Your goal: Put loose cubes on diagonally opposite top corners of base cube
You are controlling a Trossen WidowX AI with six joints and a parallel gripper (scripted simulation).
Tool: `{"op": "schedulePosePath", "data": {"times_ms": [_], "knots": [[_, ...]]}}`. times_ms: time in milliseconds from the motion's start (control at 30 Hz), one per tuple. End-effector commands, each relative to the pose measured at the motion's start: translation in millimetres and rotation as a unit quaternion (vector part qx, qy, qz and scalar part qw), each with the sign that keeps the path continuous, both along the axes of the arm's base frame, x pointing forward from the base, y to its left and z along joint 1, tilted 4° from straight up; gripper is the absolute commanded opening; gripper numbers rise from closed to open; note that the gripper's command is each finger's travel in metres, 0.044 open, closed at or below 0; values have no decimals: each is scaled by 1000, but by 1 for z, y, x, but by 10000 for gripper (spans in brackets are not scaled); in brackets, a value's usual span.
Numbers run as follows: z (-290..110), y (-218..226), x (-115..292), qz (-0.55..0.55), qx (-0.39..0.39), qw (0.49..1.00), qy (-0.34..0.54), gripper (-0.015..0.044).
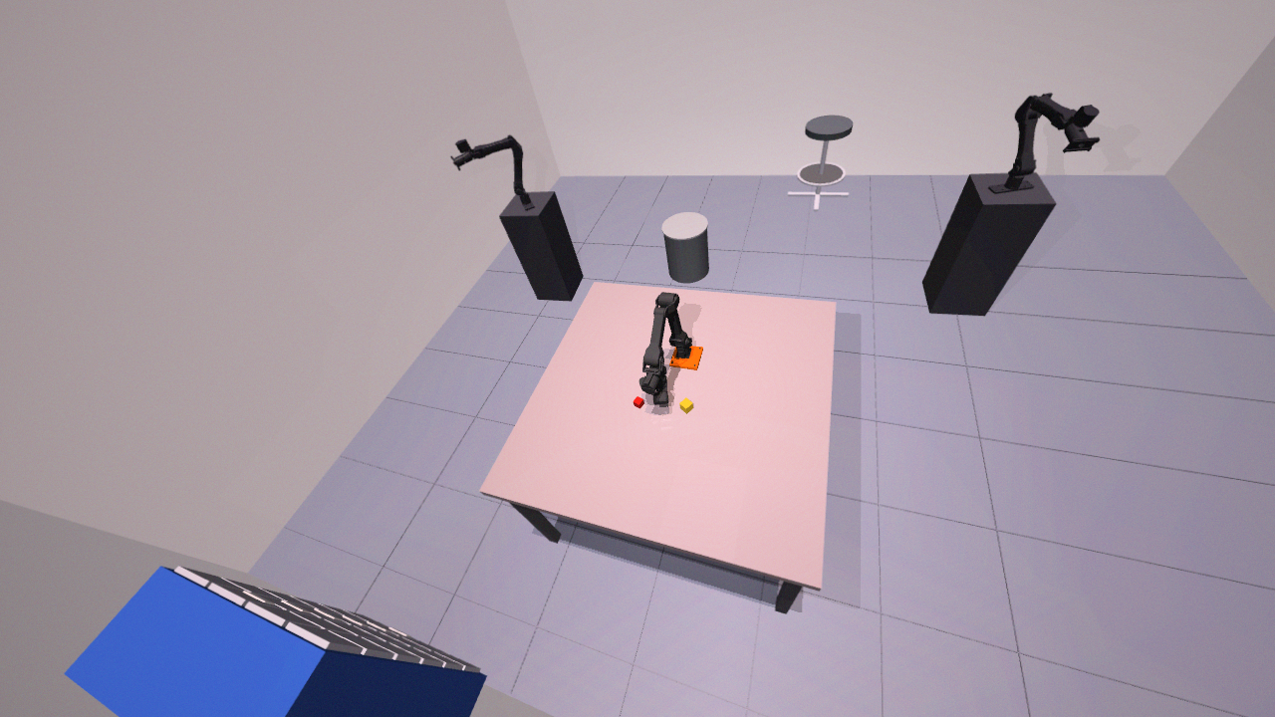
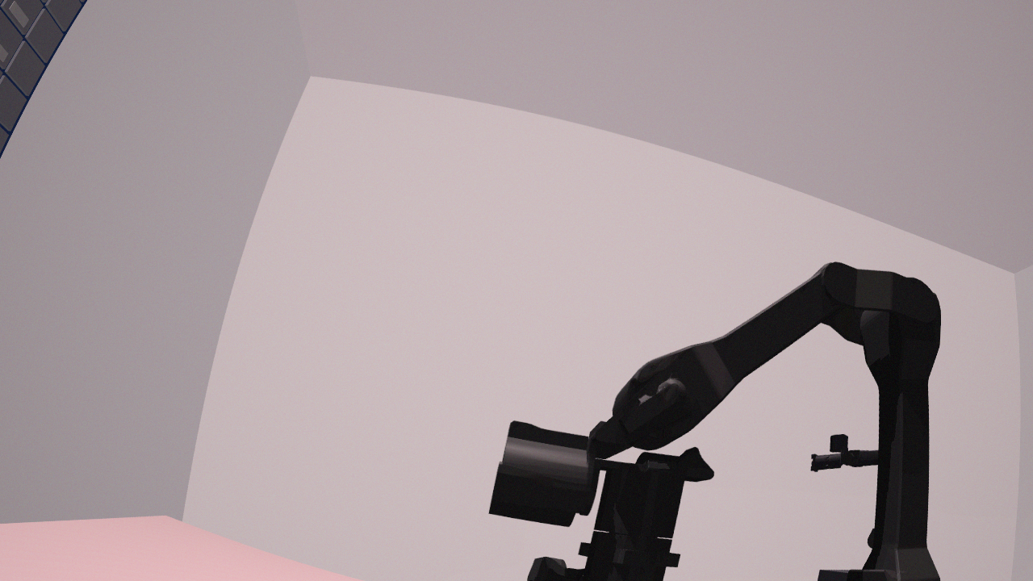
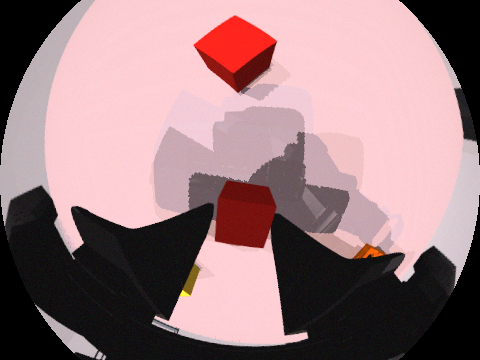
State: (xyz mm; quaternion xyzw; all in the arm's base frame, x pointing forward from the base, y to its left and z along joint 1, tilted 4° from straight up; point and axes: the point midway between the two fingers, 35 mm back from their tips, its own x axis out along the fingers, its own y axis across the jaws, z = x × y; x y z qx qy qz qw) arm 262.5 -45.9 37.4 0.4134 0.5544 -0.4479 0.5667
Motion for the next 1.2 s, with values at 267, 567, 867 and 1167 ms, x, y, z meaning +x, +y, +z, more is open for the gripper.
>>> {"op": "schedulePosePath", "data": {"times_ms": [267,567,867,1167], "knots": [[12,0,3,3,-2,1000,2,105],[39,1,7,3,-2,1000,2,105],[68,2,7,3,-2,1000,2,105],[97,4,5,3,-2,1000,2,105]]}}
